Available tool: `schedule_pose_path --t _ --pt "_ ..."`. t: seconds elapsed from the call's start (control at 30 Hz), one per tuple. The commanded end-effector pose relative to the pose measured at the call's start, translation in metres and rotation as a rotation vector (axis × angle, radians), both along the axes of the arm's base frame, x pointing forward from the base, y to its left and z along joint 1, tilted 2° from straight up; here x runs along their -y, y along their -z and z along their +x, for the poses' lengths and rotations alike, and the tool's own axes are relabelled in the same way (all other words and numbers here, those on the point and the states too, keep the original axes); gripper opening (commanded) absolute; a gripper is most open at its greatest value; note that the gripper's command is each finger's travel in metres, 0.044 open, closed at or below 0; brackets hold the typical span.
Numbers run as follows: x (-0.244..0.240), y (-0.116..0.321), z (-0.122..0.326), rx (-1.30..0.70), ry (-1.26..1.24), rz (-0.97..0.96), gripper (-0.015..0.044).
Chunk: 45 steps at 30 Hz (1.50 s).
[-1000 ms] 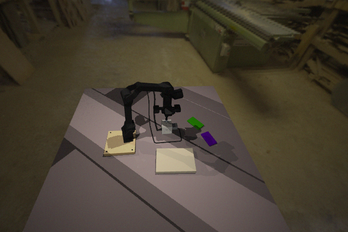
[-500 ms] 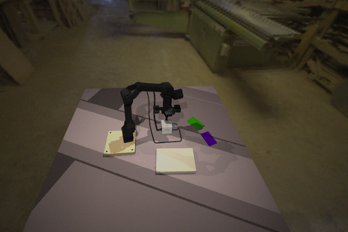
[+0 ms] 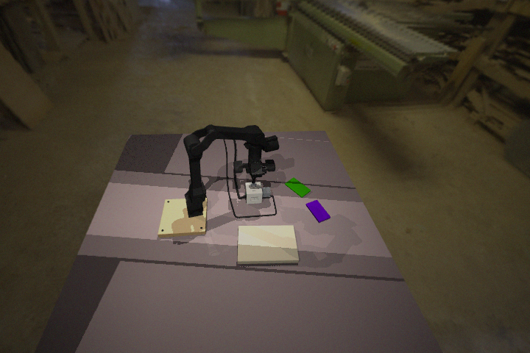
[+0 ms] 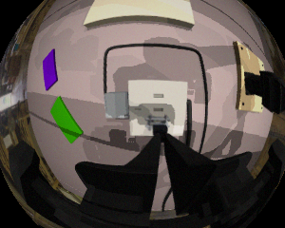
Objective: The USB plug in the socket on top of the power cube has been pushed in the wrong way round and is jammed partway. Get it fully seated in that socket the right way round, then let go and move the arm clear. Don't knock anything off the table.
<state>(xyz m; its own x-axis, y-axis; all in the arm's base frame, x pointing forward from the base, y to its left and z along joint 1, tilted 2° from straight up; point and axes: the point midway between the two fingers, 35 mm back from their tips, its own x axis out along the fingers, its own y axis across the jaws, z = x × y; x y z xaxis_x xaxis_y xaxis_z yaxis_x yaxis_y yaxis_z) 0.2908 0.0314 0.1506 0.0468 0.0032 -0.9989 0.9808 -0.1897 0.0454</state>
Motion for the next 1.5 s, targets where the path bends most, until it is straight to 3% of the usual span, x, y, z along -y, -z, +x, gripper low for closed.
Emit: schedule_pose_path --t 0.0,1.47 --pt "0.0006 0.0007 0.0005 0.002 0.004 -0.003 0.0" --pt "0.0004 0.0059 0.0008 0.002 0.004 -0.003 0.0"
